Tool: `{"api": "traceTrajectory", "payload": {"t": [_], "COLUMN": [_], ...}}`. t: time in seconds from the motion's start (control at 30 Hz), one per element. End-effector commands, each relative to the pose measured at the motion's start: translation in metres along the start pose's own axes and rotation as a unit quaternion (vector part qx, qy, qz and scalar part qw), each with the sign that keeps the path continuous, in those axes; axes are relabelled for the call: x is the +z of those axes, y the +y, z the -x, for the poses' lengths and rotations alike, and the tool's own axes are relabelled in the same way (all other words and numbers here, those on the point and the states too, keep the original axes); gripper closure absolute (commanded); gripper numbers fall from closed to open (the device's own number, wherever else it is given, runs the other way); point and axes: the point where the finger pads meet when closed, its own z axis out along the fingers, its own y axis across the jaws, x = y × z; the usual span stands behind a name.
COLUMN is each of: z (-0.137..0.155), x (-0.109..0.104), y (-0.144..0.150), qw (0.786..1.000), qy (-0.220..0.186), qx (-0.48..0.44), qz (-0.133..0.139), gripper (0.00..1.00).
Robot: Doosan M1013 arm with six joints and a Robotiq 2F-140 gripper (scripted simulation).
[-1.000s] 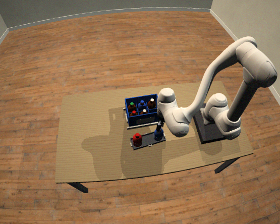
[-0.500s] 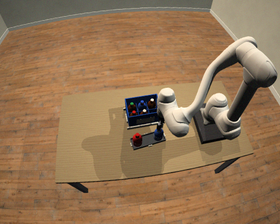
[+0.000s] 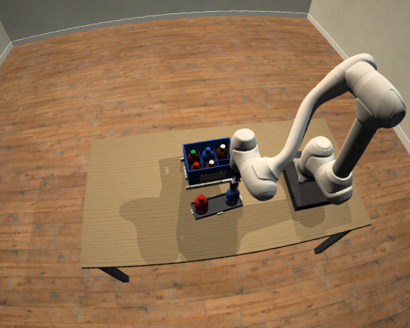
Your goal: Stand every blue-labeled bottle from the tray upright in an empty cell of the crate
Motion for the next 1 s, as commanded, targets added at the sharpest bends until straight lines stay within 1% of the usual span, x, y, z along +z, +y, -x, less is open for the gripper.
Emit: {"api": "traceTrajectory", "payload": {"t": [0.0,0.97], "z": [-0.0001,-0.0001], "x": [0.0001,0.0001], "y": [-0.0001,-0.0001], "qw": [1.0,1.0], "qy": [0.0,0.0], "qx": [0.0,0.0], "qz": [0.0,0.0], "gripper": [1.0,1.0]}}
